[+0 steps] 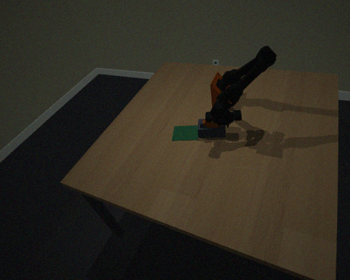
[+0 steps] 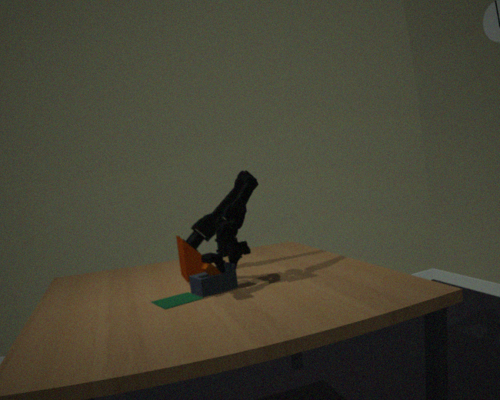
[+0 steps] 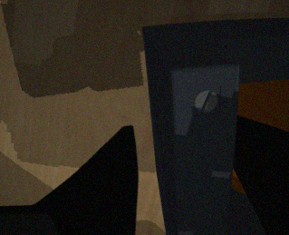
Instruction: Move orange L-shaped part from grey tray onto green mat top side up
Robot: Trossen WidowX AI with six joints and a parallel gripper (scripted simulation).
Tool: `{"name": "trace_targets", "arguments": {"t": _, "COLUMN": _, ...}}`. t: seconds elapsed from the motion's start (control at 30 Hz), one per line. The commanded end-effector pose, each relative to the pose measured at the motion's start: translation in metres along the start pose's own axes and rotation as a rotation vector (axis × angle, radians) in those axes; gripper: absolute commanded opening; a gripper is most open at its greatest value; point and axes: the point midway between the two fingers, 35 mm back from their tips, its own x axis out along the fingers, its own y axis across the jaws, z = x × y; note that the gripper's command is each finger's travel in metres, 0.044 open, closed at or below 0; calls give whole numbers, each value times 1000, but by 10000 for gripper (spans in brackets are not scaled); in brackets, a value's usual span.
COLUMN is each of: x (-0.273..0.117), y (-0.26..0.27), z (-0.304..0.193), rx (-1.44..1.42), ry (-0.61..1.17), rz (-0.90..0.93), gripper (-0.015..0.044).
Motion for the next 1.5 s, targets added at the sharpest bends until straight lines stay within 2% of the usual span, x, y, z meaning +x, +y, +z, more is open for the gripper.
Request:
{"name": "trace_targets", "arguments": {"t": 0.0, "x": 2, "y": -1, "z": -1, "rx": 7, "ry": 3, "rz": -1, "gripper": 180}}
{"name": "trace_targets", "arguments": {"t": 0.67, "x": -11, "y": 11, "z": -1, "rx": 7, "ry": 3, "rz": -1, "gripper": 180}}
{"name": "trace_targets", "arguments": {"t": 0.8, "x": -33, "y": 5, "z": 2, "rx": 7, "ry": 4, "rz": -11, "gripper": 180}}
{"name": "trace_targets", "arguments": {"t": 1.0, "x": -105, "y": -1, "z": 0, "rx": 8, "ry": 5, "rz": -7, "gripper": 180}}
{"name": "trace_targets", "arguments": {"t": 1.47, "x": -105, "y": -3, "z": 2, "rx": 15, "ry": -7, "rz": -10, "gripper": 180}}
